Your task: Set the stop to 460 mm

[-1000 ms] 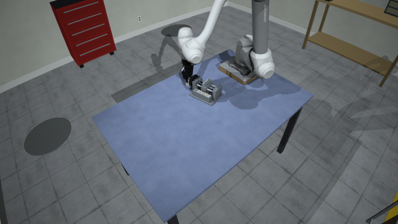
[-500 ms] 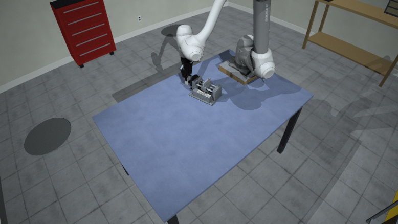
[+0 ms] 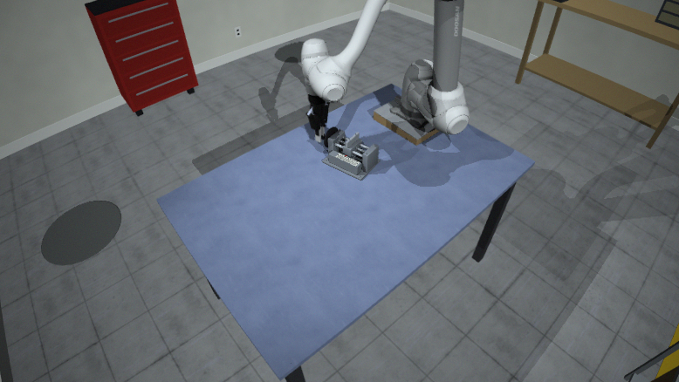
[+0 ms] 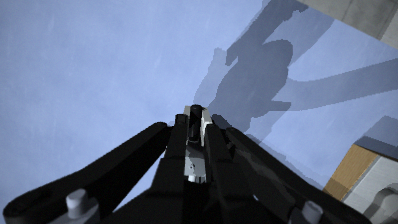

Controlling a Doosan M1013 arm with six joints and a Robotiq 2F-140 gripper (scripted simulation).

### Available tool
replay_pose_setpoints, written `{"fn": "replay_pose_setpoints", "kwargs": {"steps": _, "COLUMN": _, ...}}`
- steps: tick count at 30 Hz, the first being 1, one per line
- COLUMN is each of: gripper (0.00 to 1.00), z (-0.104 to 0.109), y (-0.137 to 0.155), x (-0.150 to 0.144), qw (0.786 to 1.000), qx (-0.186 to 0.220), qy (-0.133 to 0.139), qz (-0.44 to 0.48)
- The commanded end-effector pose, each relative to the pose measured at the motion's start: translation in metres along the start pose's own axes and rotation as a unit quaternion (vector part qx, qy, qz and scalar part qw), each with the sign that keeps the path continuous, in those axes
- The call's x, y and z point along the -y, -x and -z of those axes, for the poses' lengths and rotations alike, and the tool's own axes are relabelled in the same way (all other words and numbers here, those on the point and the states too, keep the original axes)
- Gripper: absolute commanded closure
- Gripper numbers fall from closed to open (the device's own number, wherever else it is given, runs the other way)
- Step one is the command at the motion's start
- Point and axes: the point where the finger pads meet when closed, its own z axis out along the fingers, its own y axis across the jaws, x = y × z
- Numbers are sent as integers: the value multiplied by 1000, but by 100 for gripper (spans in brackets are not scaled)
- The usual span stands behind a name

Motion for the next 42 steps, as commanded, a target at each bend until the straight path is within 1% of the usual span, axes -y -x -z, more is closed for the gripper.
{"fn": "replay_pose_setpoints", "kwargs": {"steps": 1, "gripper": 96, "z": 3, "y": 0, "x": -1, "qw": 1000, "qx": 0, "qy": 0, "qz": 0}}
{"fn": "replay_pose_setpoints", "kwargs": {"steps": 21, "gripper": 96, "z": 10, "y": 0, "x": -5, "qw": 1000, "qx": 0, "qy": 0, "qz": 0}}
{"fn": "replay_pose_setpoints", "kwargs": {"steps": 42, "gripper": 96, "z": 13, "y": 0, "x": -8, "qw": 1000, "qx": 0, "qy": 0, "qz": 0}}
